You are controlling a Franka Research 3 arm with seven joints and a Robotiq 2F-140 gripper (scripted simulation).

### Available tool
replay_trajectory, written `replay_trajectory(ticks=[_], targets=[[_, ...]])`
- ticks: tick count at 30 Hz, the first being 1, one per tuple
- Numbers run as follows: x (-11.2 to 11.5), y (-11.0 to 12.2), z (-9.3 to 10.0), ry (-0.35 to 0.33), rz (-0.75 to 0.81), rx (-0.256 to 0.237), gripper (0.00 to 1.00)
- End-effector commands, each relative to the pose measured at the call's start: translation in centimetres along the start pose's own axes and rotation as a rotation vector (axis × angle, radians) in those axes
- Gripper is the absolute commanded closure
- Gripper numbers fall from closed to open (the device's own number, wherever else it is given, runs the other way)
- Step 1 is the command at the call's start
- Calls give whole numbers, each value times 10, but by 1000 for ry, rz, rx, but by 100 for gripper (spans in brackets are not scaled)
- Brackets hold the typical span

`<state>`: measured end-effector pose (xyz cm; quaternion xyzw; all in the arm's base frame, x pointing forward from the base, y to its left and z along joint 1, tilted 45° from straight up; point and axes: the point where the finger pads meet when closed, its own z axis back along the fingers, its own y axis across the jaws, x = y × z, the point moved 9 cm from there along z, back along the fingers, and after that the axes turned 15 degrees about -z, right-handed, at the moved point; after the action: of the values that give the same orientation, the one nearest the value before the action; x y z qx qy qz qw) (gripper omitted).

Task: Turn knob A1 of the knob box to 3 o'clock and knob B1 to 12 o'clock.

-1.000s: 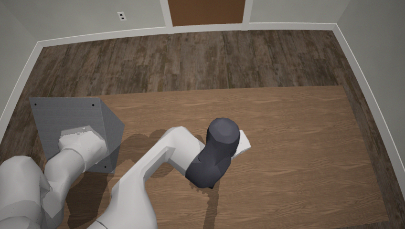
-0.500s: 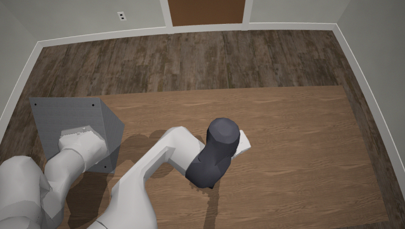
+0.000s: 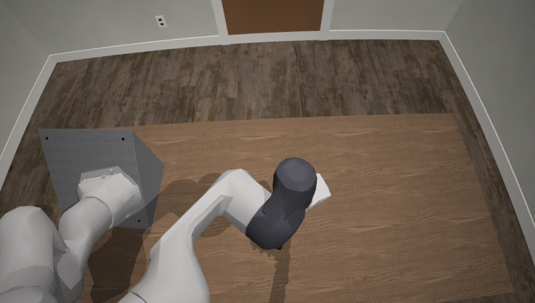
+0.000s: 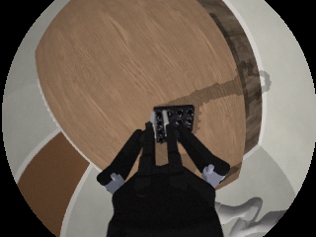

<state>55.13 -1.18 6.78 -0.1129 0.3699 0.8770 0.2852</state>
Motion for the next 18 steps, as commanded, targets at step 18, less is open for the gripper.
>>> replay_trajectory(ticks=[18], targets=[[-1,0,-8,1,-7,-2,88]])
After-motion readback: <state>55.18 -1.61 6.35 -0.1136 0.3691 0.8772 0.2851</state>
